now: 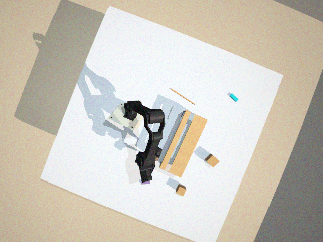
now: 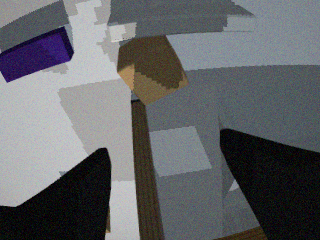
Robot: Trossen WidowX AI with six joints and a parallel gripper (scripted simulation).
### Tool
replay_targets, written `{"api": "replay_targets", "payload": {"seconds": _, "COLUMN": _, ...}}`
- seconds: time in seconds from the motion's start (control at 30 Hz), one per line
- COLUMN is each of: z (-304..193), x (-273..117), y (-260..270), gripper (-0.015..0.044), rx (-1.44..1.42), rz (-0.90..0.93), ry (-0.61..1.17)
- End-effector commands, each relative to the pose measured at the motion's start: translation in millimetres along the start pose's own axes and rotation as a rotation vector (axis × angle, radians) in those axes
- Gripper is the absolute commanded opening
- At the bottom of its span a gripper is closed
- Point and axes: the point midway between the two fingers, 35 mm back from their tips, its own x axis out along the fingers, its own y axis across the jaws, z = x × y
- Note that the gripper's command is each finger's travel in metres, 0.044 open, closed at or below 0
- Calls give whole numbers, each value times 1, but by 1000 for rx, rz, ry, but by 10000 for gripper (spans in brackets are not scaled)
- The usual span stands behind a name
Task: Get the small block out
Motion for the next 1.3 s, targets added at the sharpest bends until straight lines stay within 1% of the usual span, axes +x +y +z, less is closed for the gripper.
{"api": "replay_targets", "payload": {"seconds": 0.0, "z": 6, "x": 9, "y": -3, "gripper": 285, "rx": 11, "rz": -12, "ry": -5}}
{"api": "replay_targets", "payload": {"seconds": 1.07, "z": 25, "x": 57, "y": -3, "gripper": 285, "rx": 12, "rz": -15, "ry": -4}}
{"api": "replay_targets", "payload": {"seconds": 1.27, "z": 26, "x": 59, "y": -3, "gripper": 285, "rx": 12, "rz": -16, "ry": -4}}
